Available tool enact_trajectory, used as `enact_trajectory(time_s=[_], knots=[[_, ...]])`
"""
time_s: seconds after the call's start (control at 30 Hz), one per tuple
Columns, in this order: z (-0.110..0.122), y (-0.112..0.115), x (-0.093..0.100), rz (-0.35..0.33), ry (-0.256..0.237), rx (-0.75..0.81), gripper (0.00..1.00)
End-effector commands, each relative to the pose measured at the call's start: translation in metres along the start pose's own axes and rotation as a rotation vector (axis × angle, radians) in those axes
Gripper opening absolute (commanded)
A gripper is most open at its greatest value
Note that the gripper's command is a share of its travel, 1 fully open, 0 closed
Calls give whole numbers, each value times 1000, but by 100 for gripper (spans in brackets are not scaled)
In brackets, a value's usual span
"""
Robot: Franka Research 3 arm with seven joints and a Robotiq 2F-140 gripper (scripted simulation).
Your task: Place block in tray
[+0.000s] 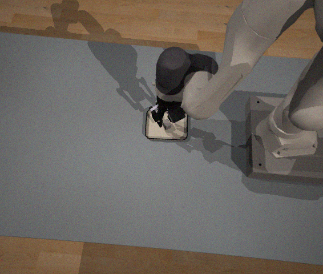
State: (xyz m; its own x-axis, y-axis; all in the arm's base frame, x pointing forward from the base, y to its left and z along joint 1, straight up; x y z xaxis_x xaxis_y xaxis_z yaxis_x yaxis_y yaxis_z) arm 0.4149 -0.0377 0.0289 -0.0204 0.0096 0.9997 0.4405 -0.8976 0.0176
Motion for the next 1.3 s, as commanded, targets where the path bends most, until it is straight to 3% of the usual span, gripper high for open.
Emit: enact_trajectory(time_s=[0.0, 0.33, 1.27], knots=[[-5, -2, 8, 13, -14, 19, 34], [-5, -2, 25, 13, -14, 19, 34], [-5, -2, 25, 13, -14, 19, 34]])
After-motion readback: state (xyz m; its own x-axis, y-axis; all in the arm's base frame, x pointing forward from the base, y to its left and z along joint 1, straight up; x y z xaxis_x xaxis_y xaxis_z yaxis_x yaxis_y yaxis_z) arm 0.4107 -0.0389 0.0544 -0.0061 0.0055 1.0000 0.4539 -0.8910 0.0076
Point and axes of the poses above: the point where the finger pads meet when closed, its own x axis back along the fingers, its own z axis across the jaws, y = z × x, the point moved 3 cm from there along x, back along the fingers, and after that the axes turned 7 degrees about -x, right-handed, at the moved point
